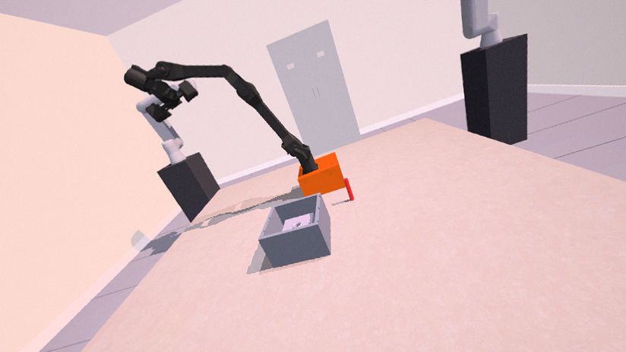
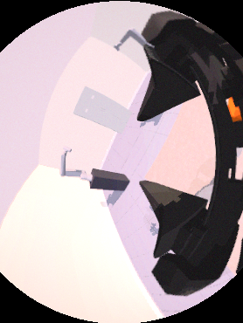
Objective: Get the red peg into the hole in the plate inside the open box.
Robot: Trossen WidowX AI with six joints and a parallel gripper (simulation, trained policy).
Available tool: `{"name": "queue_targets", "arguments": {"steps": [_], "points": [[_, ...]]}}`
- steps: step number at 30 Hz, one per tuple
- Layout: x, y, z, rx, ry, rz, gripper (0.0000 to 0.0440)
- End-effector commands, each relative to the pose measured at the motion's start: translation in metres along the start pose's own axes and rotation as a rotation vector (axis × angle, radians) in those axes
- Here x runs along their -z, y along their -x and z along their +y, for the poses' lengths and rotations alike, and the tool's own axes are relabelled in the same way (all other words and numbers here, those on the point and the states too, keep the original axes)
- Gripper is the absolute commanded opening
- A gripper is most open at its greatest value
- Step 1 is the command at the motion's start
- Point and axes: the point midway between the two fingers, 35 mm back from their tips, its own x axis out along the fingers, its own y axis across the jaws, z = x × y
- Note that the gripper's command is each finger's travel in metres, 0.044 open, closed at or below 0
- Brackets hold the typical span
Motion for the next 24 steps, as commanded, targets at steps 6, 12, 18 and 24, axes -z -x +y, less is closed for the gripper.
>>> {"name": "queue_targets", "arguments": {"steps": [6,12,18,24], "points": [[0.026,0.021,0.035,-0.142,0.069,0.05,0.044],[0.061,0.07,0.069,-0.319,0.168,0.096,0.044],[0.099,0.129,0.089,-0.499,0.26,0.141,0.044],[0.139,0.193,0.093,-0.68,0.346,0.19,0.044]]}}
